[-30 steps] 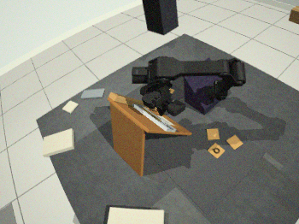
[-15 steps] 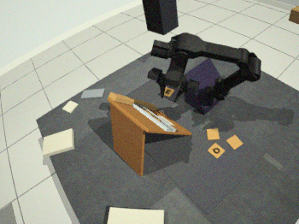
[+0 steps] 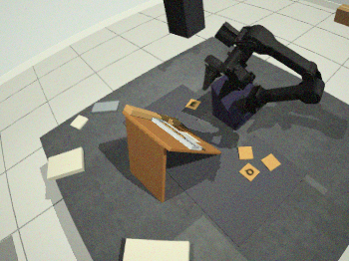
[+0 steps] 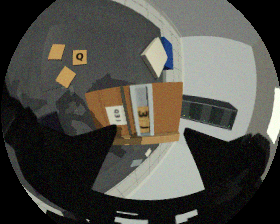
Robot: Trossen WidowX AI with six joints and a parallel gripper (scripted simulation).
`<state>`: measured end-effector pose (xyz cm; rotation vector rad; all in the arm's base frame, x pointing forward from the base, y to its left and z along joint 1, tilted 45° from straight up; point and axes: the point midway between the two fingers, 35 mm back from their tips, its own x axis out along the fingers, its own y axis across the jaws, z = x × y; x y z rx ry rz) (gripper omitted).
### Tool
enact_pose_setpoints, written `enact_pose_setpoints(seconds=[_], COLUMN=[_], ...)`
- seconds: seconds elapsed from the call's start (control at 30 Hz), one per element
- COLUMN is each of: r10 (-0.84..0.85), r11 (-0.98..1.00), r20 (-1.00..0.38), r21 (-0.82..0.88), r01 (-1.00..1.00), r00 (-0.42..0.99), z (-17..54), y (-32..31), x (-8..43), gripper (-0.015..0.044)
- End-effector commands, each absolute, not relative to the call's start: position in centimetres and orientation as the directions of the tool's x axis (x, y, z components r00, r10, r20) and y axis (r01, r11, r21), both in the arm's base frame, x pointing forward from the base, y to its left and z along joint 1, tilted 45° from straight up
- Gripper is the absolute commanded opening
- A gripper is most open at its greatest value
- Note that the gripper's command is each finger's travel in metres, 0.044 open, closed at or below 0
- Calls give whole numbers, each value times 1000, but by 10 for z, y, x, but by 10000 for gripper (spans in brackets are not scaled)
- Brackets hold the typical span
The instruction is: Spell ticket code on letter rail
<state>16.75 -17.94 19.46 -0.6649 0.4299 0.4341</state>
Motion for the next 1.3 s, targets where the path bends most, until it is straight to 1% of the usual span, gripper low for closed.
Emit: enact_pose_setpoints(seconds=[0.0,0.37,0.47,0.5,0.7,0.87,1.03,1.27], r10=[213,213,267,302,482,592,662,701], r11=[649,649,641,634,561,470,364,223], r20=[-492,-492,-505,-514,-565,-605,-642,-684], r21=[-575,-575,-543,-521,-388,-279,-176,-57], r01=[-498,-498,-542,-571,-731,-838,-915,-973], r00=[844,844,821,803,670,533,387,201], z=[197,197,195,193,184,177,171,166], y=[-175,-175,-163,-154,-98,-47,6,74], x=[163,163,174,181,215,231,236,229], gripper=[440,440,361,340,340,340,340,340])
